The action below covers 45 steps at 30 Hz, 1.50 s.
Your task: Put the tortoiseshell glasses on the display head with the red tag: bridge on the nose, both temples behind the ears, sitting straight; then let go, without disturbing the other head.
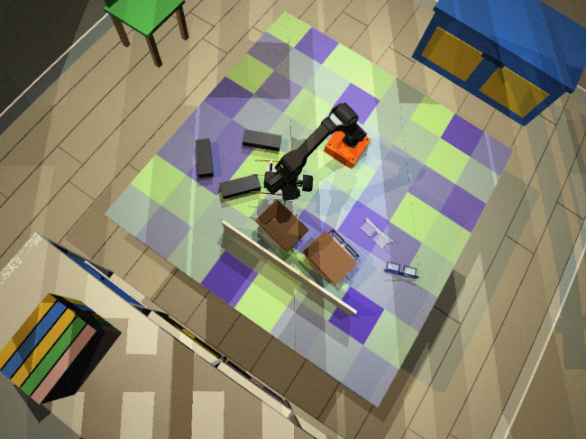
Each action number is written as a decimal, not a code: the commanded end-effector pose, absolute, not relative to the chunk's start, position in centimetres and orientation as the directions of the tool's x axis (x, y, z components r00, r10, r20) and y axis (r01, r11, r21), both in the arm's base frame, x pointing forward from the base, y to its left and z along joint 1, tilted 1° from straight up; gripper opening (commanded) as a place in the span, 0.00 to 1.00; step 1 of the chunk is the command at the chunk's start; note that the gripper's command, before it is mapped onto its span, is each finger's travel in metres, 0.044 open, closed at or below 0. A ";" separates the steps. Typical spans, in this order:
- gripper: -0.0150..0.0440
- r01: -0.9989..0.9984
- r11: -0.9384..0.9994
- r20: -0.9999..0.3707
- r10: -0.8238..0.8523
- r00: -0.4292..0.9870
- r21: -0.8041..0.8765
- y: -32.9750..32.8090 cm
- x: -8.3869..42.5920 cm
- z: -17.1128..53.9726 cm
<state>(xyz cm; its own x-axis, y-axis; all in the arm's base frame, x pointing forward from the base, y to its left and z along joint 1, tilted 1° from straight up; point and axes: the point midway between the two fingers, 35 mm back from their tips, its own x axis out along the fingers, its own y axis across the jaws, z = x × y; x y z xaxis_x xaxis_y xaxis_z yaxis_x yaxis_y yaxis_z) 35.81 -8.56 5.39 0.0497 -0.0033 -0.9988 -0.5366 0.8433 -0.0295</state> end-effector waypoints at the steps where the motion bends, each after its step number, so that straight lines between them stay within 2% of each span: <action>1: 0.25 -0.537 0.843 -0.998 -0.007 0.058 -0.037 -8.4 36.3 5.6; 32: 0.25 -0.537 0.843 -0.998 -0.007 0.057 -0.037 -9.0 35.4 5.7; 45: 0.25 -0.537 0.843 -0.998 -0.008 0.057 -0.037 -9.2 34.7 11.6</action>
<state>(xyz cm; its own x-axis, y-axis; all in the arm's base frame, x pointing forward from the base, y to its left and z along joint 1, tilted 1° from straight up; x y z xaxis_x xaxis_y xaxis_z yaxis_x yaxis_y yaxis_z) 34.81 -9.07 9.97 0.0463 -0.0035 -0.9989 -0.5342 0.8449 -0.0277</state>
